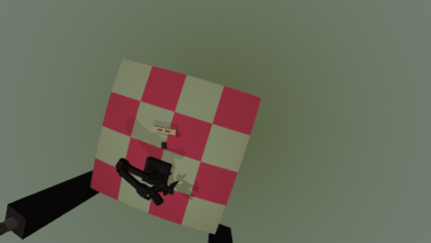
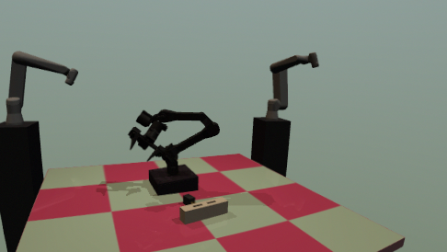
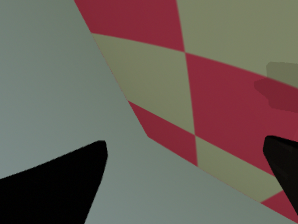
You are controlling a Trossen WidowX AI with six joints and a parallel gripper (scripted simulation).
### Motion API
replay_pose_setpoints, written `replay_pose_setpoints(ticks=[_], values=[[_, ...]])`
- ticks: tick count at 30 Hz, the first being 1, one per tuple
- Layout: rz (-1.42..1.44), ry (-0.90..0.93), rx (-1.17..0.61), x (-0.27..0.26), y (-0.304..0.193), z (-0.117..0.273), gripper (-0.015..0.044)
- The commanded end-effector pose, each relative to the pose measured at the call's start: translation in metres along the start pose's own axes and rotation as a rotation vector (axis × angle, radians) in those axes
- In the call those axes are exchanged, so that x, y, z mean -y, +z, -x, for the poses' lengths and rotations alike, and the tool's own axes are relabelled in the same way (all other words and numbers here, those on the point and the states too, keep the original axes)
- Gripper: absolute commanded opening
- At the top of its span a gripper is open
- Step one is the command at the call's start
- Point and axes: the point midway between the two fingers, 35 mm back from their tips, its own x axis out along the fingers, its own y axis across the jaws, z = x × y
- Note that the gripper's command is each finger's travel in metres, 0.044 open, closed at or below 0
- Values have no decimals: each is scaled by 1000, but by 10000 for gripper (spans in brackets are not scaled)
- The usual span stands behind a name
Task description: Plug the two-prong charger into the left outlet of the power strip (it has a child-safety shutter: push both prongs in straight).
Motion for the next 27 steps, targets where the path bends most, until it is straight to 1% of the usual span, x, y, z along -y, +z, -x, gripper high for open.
replay_pose_setpoints(ticks=[1, 27], values=[[59, -38, -7, 1, -2, -3, 440], [440, -291, -107, 19, -19, -25, 440]])
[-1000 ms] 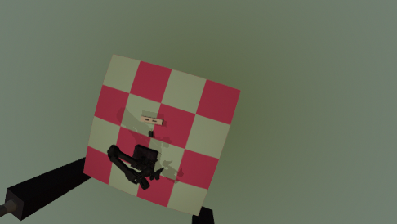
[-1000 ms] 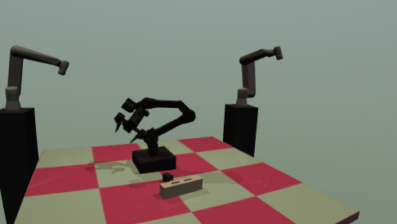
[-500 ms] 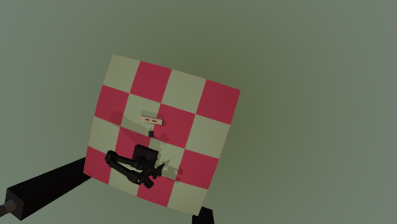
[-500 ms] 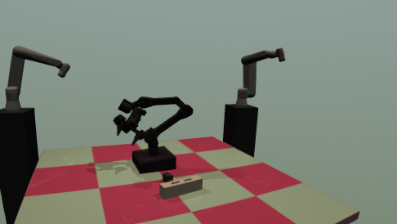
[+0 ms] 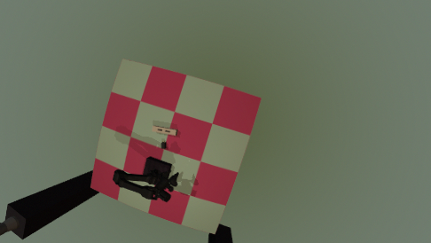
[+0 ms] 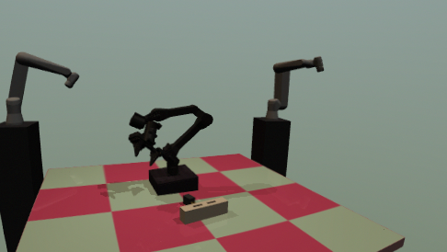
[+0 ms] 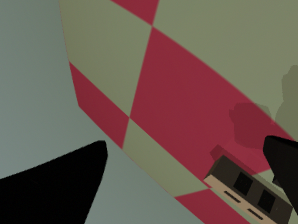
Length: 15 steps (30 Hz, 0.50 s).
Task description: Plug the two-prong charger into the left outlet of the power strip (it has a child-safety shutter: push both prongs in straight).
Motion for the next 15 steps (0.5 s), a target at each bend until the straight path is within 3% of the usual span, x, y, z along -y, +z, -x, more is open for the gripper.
replay_pose_setpoints(ticks=[1, 15], values=[[69, -36, -12, 0, -3, -4, 440], [304, -161, -77, 5, -15, -19, 440]])
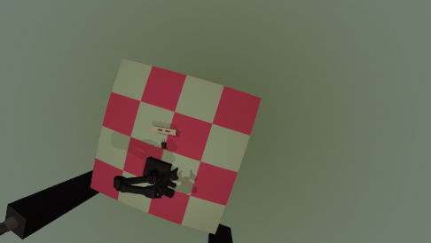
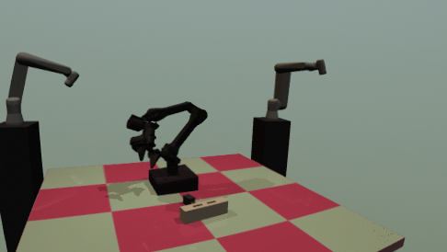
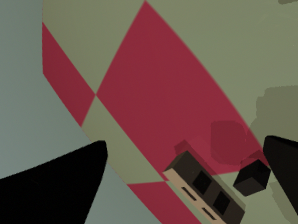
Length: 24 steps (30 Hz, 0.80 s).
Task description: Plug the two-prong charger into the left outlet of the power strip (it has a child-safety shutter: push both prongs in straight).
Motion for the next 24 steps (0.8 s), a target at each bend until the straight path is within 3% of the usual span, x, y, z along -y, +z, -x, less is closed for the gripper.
replay_pose_setpoints(ticks=[1, 24], values=[[74, -34, -14, -1, -3, -4, 440], [475, -216, -137, 3, -27, -31, 440]])
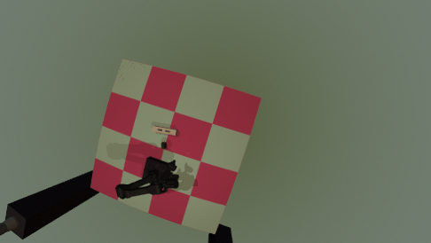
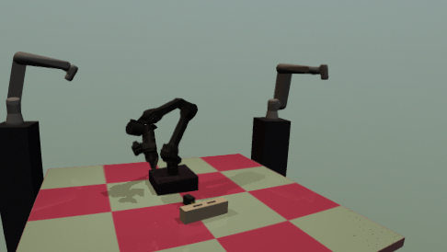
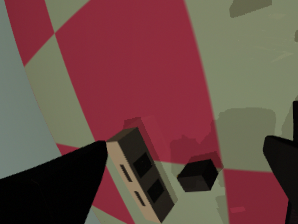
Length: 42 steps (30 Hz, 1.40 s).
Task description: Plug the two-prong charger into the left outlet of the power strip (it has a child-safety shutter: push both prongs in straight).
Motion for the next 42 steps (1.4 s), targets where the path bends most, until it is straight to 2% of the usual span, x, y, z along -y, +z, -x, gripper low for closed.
replay_pose_setpoints(ticks=[1, 42], values=[[75, -30, -17, -3, -3, -4, 440], [858, -264, -280, -12, -62, -55, 440]])
